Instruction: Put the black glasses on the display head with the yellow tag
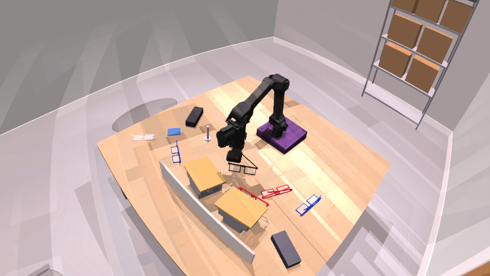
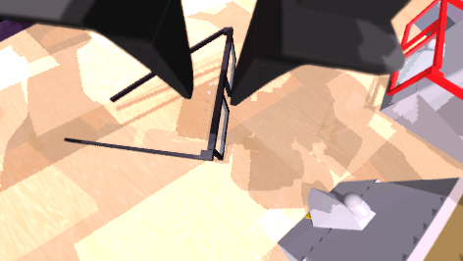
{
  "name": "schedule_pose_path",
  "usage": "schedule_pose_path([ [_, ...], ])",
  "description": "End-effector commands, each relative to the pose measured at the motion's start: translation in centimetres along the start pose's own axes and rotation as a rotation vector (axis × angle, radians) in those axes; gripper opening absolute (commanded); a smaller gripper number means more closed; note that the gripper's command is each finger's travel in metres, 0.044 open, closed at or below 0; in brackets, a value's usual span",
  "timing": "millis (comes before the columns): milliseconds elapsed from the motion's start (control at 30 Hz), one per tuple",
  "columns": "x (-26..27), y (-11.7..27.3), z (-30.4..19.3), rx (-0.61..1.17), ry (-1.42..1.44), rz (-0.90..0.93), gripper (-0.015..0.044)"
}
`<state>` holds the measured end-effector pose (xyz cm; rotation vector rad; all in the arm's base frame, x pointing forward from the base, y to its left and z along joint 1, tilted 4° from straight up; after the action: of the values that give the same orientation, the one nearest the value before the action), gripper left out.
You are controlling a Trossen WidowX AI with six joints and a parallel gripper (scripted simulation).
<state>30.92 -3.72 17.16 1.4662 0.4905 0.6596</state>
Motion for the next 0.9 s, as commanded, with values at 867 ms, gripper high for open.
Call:
schedule_pose_path([
  [867,0.5,-5.0,0.2,0.004,-0.006,0.002,0.012],
])
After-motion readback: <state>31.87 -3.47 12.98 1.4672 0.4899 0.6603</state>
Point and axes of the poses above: the point midway between the two fingers, 35 mm back from their tips, its own y axis back along the fingers, its own x axis across the jaws, z = x × y, the point moved 8 cm from there along y, back along the fingers, and after that the axes turned 14 degrees about y, right-handed, at the moved point
